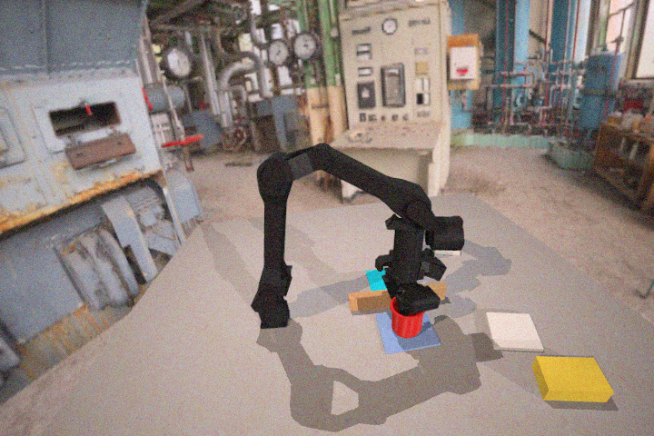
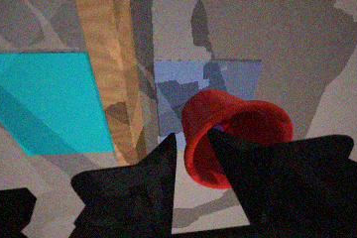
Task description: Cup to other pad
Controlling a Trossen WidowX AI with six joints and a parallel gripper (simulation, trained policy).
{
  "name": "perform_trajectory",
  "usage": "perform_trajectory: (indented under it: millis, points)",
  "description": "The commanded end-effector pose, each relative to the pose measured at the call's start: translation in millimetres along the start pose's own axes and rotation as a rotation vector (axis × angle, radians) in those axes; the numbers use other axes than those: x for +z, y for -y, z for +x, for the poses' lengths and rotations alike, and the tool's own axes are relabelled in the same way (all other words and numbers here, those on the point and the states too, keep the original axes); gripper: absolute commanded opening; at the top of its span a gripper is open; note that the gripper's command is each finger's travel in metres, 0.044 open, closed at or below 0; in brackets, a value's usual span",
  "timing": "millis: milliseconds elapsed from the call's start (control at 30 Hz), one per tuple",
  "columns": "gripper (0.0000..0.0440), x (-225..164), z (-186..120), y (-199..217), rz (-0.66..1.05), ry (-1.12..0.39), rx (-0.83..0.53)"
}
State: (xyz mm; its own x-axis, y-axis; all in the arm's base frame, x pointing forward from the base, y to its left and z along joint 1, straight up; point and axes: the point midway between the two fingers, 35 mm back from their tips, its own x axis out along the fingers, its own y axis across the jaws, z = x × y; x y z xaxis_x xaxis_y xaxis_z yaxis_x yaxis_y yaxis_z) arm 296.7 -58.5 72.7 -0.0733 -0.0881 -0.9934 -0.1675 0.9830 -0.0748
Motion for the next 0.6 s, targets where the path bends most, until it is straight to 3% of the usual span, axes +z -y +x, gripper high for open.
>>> perform_trajectory:
  millis: [0, 200, 567]
  points:
    - [0.0132, -3, 18, -1, -0.055, -0.013, 0.019]
    - [0.0000, -6, 30, 0, -0.152, -0.025, 0.026]
    - [0.0000, -3, 18, 4, -0.282, -0.008, 0.027]
